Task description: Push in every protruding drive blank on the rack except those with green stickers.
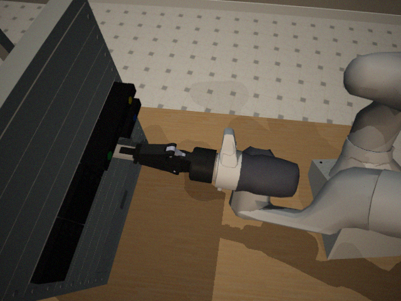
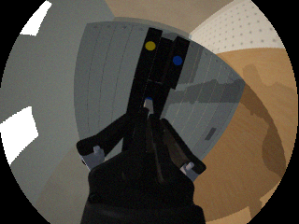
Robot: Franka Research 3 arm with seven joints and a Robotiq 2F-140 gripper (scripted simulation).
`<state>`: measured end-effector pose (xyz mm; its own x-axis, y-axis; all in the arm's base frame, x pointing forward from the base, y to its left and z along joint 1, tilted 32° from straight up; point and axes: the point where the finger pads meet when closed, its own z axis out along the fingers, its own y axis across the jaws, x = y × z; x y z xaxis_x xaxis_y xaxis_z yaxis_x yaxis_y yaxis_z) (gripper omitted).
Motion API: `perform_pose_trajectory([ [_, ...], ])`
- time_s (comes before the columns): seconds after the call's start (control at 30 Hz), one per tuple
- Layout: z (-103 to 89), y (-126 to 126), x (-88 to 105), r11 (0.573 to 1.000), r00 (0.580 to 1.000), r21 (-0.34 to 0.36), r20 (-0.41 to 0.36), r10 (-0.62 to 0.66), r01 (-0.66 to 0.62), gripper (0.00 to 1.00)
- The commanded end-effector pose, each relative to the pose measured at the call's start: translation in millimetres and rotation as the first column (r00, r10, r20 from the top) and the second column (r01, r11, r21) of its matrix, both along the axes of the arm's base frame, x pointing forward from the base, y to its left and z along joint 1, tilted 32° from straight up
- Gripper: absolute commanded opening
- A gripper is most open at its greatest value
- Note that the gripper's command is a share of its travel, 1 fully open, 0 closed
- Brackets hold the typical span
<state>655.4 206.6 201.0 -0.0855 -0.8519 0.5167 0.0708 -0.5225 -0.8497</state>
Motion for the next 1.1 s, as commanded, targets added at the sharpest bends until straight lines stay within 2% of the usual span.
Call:
perform_pose_trajectory([
  [0.0,-0.7,2.2,1.8,1.000,1.000,-0.007,-0.002,0.003,-0.003,0.00],
  [1.07,-0.8,3.0,7.9,1.000,1.000,-0.007,-0.002,0.003,-0.003,0.00],
])
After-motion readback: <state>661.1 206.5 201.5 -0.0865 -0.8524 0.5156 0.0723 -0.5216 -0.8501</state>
